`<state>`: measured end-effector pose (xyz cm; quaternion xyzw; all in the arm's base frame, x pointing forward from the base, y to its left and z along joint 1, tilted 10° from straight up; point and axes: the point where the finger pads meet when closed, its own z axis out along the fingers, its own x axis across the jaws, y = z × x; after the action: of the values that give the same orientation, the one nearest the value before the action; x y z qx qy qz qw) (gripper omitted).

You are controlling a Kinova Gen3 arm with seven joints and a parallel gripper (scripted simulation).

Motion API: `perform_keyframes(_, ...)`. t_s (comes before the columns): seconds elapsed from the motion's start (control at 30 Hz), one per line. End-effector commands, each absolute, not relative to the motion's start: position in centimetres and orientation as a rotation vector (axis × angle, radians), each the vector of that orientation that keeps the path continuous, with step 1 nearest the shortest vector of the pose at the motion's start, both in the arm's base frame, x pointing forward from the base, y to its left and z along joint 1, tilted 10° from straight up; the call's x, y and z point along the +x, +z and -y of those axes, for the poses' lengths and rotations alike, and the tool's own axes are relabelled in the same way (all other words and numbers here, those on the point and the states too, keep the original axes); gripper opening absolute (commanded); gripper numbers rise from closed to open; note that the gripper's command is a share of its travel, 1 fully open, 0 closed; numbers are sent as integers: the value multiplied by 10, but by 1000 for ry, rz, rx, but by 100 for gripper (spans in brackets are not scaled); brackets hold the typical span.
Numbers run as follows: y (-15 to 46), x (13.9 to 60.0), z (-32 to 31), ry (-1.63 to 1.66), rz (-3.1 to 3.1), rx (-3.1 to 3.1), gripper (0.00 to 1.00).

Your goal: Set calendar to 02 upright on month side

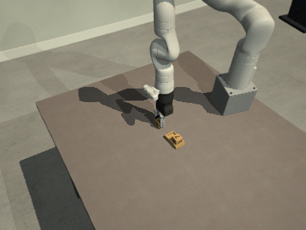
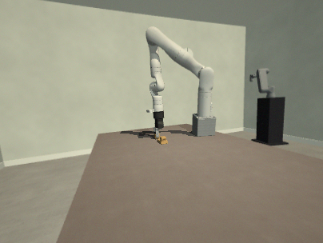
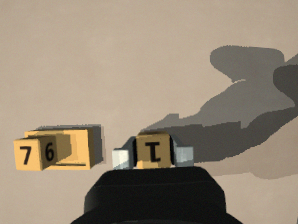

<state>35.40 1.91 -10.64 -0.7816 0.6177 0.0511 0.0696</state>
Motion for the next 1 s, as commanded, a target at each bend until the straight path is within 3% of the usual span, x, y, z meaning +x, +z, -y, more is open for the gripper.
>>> perform_keyframes(0.0, -107, 357, -20, 149, -1867, -2340, 60)
perform_keyframes(0.97, -107, 357, -18, 150, -1880, -2331, 60)
